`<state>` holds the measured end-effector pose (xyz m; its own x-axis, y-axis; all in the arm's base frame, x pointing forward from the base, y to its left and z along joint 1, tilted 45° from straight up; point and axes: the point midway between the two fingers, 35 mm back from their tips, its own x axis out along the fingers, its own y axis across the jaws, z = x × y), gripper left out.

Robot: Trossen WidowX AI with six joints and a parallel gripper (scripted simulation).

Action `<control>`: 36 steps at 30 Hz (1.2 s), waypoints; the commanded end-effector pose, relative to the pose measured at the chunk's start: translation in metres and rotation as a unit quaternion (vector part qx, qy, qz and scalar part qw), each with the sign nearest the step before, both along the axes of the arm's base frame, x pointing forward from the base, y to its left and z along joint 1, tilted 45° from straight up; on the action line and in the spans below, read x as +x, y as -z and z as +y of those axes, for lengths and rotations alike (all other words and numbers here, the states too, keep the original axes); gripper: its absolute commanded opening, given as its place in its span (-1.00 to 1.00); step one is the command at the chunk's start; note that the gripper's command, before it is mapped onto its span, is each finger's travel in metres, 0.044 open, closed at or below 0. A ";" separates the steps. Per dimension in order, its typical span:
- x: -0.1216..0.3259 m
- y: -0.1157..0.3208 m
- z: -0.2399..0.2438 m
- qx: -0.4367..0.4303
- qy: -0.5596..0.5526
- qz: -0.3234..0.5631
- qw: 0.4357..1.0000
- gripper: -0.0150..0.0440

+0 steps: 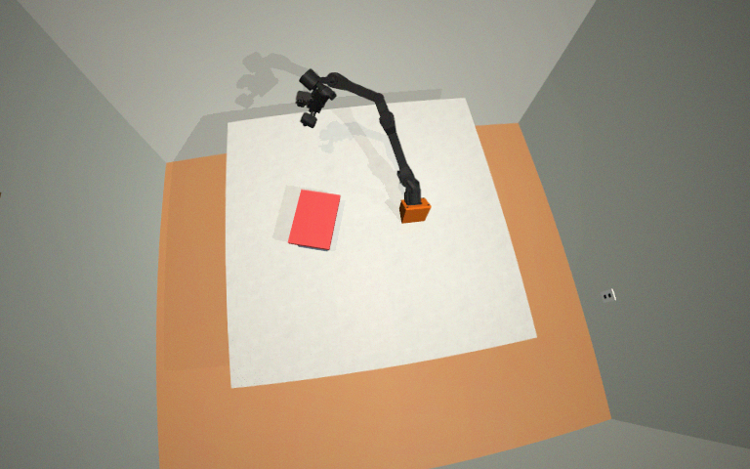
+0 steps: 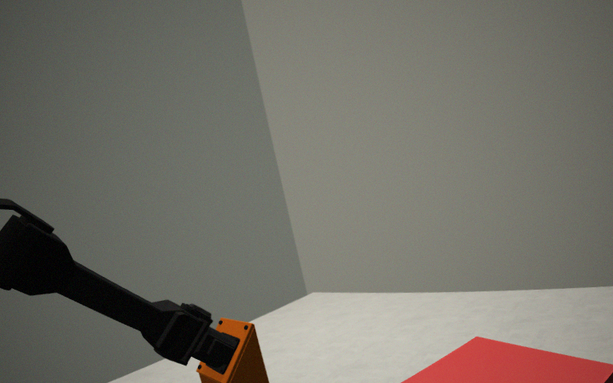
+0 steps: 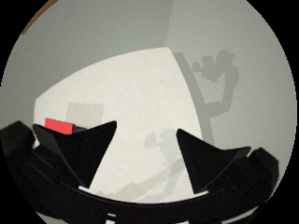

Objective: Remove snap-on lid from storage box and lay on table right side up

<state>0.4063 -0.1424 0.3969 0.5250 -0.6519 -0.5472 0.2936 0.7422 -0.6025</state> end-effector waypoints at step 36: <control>-0.120 0.358 0.284 0.378 0.219 -0.489 0.755 0.31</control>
